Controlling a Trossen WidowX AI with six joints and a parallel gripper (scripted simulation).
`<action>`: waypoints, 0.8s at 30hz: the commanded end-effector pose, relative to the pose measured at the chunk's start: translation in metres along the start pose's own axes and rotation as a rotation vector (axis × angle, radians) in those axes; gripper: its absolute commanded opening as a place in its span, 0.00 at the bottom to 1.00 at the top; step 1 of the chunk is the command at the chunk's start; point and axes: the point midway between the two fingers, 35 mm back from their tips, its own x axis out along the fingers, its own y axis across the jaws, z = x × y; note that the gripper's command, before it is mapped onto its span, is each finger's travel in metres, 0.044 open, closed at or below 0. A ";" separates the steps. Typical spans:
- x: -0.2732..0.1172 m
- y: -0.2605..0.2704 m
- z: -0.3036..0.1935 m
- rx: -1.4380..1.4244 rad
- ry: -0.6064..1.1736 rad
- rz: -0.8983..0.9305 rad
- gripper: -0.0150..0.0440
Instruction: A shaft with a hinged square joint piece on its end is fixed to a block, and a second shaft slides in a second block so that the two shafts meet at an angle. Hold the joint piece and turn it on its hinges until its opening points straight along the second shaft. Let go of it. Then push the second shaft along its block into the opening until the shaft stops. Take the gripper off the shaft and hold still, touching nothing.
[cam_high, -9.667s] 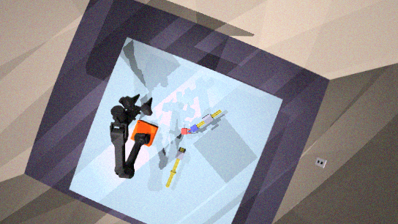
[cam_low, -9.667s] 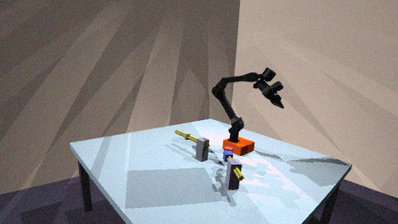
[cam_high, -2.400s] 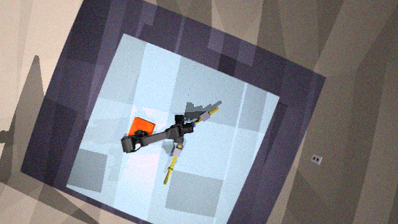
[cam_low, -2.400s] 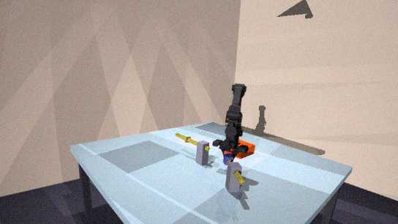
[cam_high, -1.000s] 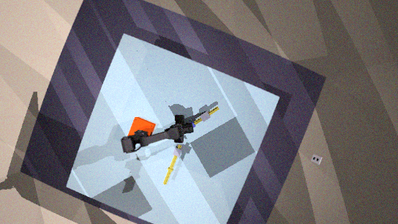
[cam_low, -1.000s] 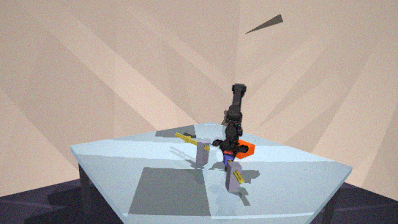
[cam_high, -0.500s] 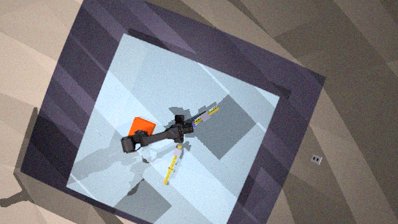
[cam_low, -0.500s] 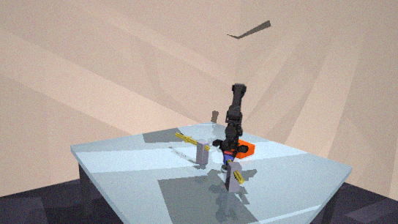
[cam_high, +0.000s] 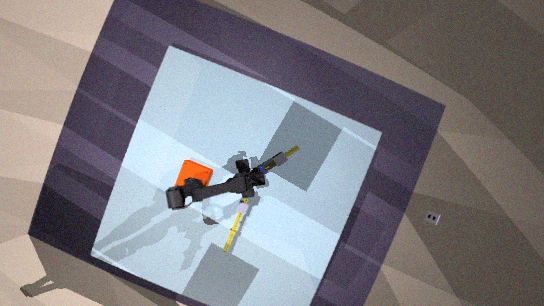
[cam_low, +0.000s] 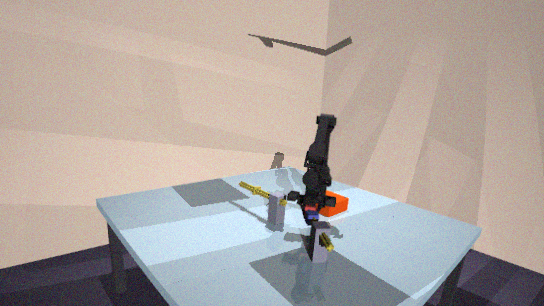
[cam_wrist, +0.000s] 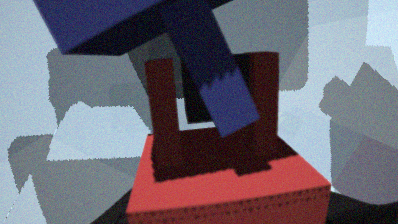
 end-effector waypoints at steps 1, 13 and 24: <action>0.000 -0.003 0.000 -0.070 0.005 0.003 0.25; -0.001 -0.014 0.002 -0.303 0.011 0.014 0.25; -0.001 -0.023 0.006 -0.513 0.016 0.022 0.25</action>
